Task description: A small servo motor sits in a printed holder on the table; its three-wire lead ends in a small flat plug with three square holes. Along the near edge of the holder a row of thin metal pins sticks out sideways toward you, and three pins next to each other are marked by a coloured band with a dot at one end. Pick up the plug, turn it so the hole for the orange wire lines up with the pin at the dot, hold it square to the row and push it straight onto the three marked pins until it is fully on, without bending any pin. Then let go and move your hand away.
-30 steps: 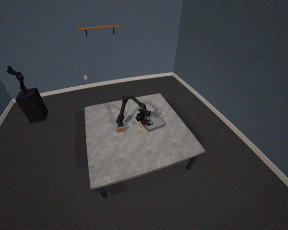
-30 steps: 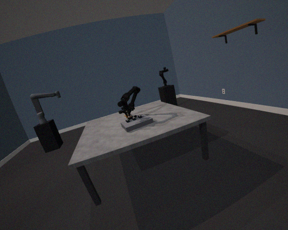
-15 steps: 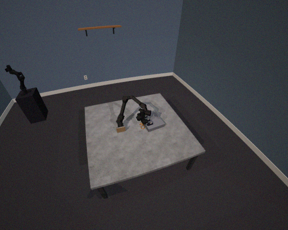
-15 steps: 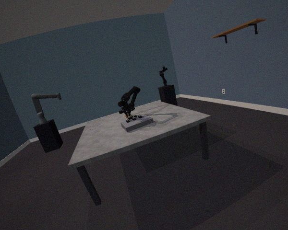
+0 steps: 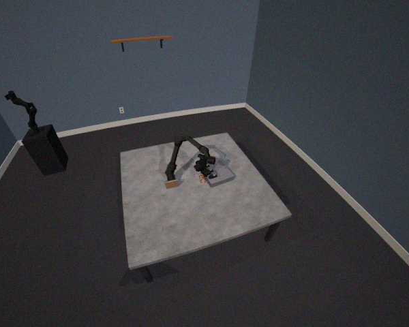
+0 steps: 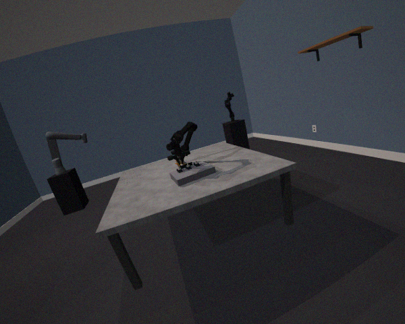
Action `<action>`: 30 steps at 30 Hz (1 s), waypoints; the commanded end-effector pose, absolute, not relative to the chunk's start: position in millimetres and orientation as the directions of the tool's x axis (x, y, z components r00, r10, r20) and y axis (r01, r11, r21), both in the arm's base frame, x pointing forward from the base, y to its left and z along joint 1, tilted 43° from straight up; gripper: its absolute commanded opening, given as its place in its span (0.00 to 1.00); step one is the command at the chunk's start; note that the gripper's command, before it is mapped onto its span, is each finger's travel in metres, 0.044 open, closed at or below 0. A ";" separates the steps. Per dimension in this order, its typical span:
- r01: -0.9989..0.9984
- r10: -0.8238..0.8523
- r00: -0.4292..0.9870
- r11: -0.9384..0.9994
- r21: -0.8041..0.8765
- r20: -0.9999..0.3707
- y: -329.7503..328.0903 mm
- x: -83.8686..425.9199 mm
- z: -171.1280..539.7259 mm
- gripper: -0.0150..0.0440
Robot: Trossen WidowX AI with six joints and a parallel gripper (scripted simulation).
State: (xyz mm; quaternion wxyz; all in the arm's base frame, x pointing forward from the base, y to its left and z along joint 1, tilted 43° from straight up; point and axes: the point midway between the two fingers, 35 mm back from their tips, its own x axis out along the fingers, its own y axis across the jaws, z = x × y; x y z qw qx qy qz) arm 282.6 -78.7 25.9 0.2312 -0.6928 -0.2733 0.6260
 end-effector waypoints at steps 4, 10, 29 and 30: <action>0.090 0.671 0.071 -0.741 -0.666 -0.738 -78.4 284.2 23.7 0.39; 0.090 0.671 0.071 -0.741 -0.665 -0.738 -79.8 284.3 25.0 0.65; 0.089 0.670 0.069 -0.742 -0.664 -0.739 -119.1 279.9 67.7 1.00; 0.089 0.670 0.069 -0.742 -0.664 -0.739 -119.1 279.9 67.7 1.00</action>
